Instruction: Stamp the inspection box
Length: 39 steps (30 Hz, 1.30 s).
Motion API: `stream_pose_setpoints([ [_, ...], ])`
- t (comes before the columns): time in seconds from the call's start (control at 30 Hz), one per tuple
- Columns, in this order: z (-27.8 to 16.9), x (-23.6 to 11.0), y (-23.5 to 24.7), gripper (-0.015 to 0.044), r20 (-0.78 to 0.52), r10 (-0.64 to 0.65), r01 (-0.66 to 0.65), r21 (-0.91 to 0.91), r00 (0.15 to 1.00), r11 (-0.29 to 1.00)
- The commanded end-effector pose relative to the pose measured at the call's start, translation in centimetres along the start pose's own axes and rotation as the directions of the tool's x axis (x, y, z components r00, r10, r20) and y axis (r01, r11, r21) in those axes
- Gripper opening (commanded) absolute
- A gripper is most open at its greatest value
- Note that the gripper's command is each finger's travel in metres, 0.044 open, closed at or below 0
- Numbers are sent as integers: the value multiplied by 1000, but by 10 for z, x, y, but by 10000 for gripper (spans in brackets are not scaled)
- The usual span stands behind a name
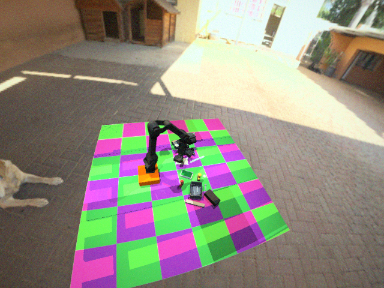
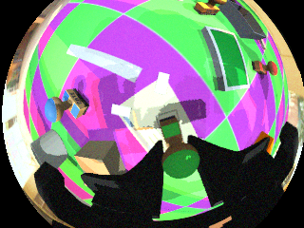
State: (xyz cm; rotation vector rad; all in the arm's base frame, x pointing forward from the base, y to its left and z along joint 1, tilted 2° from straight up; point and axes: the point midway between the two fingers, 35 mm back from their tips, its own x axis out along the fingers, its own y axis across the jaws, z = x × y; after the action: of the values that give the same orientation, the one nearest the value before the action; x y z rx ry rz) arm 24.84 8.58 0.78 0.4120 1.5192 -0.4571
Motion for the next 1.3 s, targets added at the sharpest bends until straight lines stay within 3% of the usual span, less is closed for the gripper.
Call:
stream_pose_setpoints([
  [0.0,0,1,0,0,2,-2,2,4,1000,1000],
  [1.27,0,6,0,0,2,-2,2,4,1000,1000],
])
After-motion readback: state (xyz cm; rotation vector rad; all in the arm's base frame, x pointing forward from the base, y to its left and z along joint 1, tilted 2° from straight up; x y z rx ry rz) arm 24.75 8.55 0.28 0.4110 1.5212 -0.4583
